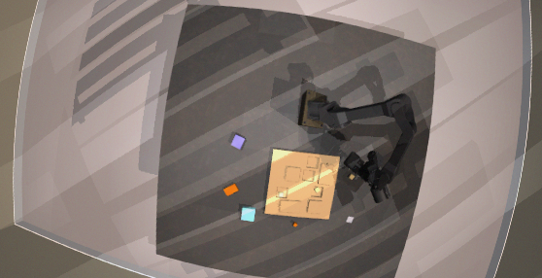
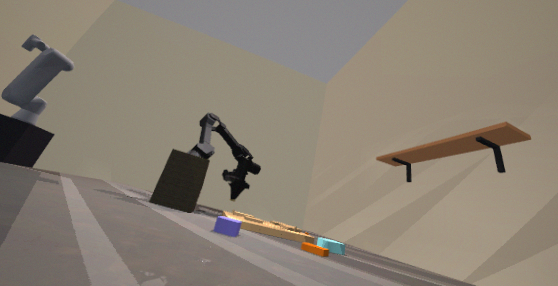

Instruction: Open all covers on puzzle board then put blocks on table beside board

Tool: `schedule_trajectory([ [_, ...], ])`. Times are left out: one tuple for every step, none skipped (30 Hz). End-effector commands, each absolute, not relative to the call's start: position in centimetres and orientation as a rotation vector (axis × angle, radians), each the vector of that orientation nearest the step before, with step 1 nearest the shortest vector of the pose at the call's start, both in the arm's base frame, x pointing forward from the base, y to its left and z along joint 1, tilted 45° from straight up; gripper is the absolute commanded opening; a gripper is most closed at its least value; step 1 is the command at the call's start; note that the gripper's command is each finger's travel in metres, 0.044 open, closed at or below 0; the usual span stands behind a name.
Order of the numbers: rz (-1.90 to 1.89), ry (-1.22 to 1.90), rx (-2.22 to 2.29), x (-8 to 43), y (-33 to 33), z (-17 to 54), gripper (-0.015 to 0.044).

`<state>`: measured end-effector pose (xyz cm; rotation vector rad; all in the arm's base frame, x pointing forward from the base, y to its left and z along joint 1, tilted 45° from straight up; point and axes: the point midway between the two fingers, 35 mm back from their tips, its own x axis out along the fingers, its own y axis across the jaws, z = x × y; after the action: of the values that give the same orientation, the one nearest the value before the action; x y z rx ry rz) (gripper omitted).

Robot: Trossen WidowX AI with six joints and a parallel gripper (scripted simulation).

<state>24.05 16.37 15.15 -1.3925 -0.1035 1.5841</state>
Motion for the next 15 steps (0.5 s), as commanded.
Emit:
schedule_trajectory([
  [1.587, -0.091, -1.39, 24.1, 16.7, 14.4, 0.008],
  [1.587, -0.091, -1.39, 24.2, 16.9, 14.3, 0.008],
  [1.587, -0.091, -1.39, 24.2, 17.0, 14.2, 0.008],
  [1.587, -0.091, -1.39, 24.2, 17.1, 14.1, 0.008],
  [1.587, -0.091, -1.39, 24.3, 17.2, 14.0, 0.008],
  [1.587, -0.091, -1.39, 24.3, 17.3, 13.9, 0.008],
  [1.587, -0.091, -1.39, 24.3, 17.4, 13.7, 0.008],
  [1.587, -0.091, -1.39, 24.3, 17.5, 13.6, 0.008],
  [1.587, -0.091, -1.39, 24.4, 17.7, 13.5, 0.008],
  [1.587, -0.091, -1.39, 24.4, 17.8, 13.4, 0.008],
  [1.587, -0.091, -1.39, 24.4, 17.9, 13.3, 0.008],
  [1.587, -0.091, -1.39, 24.4, 18.0, 13.2, 0.008],
  [1.587, -0.091, -1.39, 24.4, 18.1, 13.1, 0.008],
  [1.587, -0.091, -1.389, 24.5, 18.2, 12.9, 0.008],
  [1.587, -0.091, -1.389, 24.5, 18.4, 12.8, 0.008],
])
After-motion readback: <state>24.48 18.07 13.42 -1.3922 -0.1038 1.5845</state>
